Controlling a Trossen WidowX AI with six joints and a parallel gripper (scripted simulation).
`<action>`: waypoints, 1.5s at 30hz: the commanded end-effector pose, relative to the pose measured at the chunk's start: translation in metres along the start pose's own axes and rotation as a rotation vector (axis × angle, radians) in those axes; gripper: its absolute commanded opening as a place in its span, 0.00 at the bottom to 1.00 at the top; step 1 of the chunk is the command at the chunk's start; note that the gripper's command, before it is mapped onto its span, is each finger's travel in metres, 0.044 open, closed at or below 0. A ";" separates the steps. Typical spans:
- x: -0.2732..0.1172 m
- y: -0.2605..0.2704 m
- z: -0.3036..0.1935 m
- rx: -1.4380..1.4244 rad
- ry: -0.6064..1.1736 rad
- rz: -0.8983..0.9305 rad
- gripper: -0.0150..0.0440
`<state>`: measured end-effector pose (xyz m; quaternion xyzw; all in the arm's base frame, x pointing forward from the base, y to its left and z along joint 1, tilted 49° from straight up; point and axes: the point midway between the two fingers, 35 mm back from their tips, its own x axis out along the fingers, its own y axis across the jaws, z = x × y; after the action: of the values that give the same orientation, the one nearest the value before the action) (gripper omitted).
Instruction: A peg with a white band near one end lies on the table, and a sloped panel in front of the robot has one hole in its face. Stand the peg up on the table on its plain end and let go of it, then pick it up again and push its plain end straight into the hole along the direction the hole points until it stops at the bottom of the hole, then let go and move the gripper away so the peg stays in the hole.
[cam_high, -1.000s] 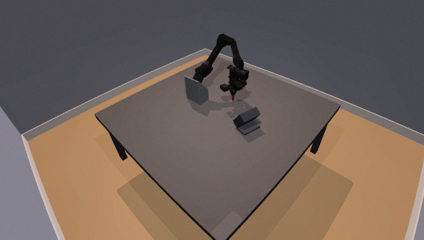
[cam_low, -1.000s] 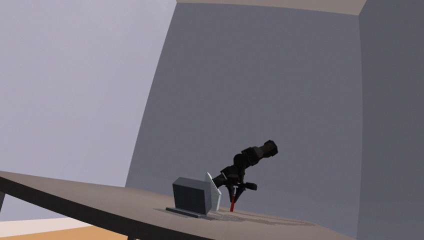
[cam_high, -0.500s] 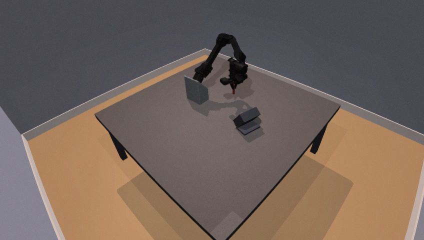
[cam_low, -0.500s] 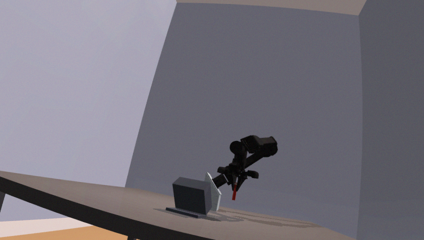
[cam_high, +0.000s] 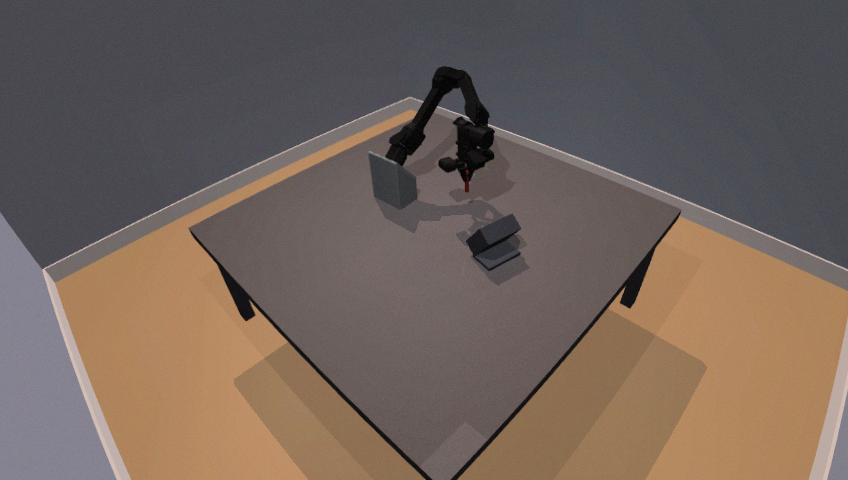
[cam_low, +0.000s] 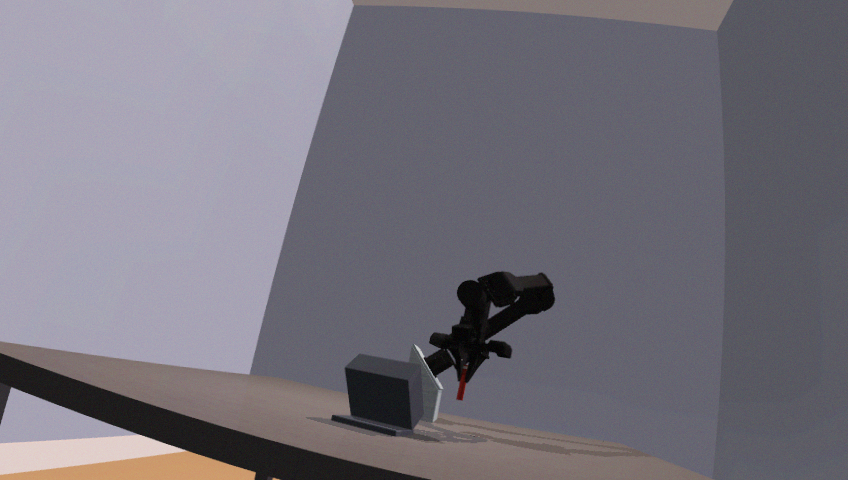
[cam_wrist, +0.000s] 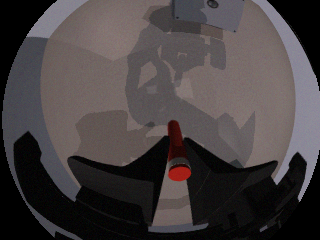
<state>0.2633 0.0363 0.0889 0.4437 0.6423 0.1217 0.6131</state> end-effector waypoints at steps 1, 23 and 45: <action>0.002 -0.005 0.003 0.013 -0.021 -0.009 0.25; 0.009 -0.022 0.024 0.065 -0.141 -0.016 0.25; 0.012 -0.036 0.043 0.120 -0.266 -0.007 0.25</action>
<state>0.2875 0.0098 0.0494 0.4864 0.5679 0.0303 0.6633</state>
